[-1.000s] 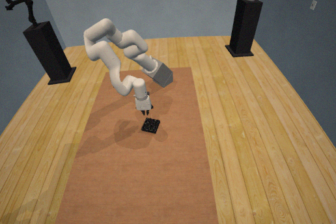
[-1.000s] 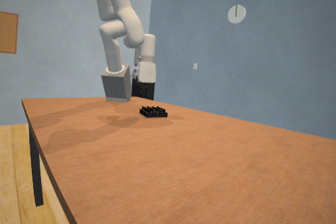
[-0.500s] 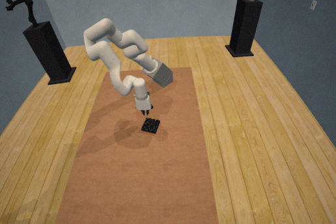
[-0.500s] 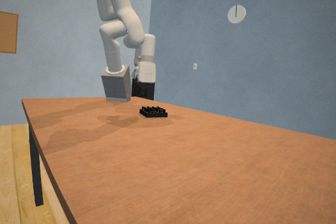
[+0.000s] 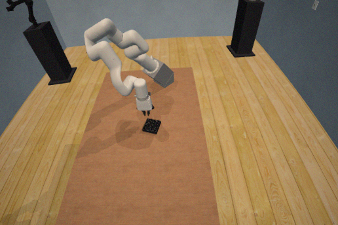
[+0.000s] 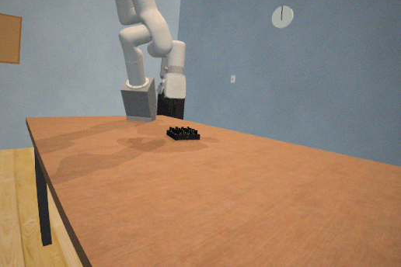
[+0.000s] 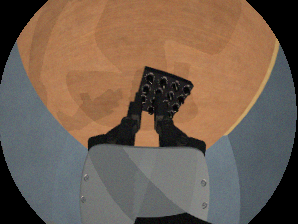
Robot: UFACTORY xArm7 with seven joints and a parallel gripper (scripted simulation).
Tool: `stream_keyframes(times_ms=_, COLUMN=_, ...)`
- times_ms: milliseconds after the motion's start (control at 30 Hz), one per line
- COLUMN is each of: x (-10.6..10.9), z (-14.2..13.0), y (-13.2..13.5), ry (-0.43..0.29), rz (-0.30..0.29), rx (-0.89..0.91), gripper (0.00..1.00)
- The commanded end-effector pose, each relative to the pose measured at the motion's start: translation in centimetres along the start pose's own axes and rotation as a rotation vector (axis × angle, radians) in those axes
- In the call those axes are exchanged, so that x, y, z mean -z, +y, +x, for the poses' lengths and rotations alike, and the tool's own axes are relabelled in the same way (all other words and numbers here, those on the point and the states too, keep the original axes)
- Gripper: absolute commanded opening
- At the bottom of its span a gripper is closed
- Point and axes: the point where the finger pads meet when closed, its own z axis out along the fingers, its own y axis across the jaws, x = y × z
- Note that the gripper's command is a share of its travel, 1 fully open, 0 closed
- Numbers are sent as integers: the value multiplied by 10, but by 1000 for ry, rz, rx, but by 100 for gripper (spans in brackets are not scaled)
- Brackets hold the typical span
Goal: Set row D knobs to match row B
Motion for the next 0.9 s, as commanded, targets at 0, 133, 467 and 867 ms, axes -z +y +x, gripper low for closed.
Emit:
stream_keyframes(times_ms=0, x=1, z=-1, y=0, ry=-3, rz=-1, rx=0, gripper=19)
stream_keyframes(times_ms=133, x=1, z=-1, y=0, ry=-3, rz=-1, rx=0, gripper=19)
stream_keyframes(times_ms=467, x=-1, z=-1, y=0, ry=-3, rz=-1, rx=0, gripper=19)
stream_keyframes(times_ms=867, x=-10, z=-1, y=1, ry=-3, rz=0, rx=0, gripper=19)
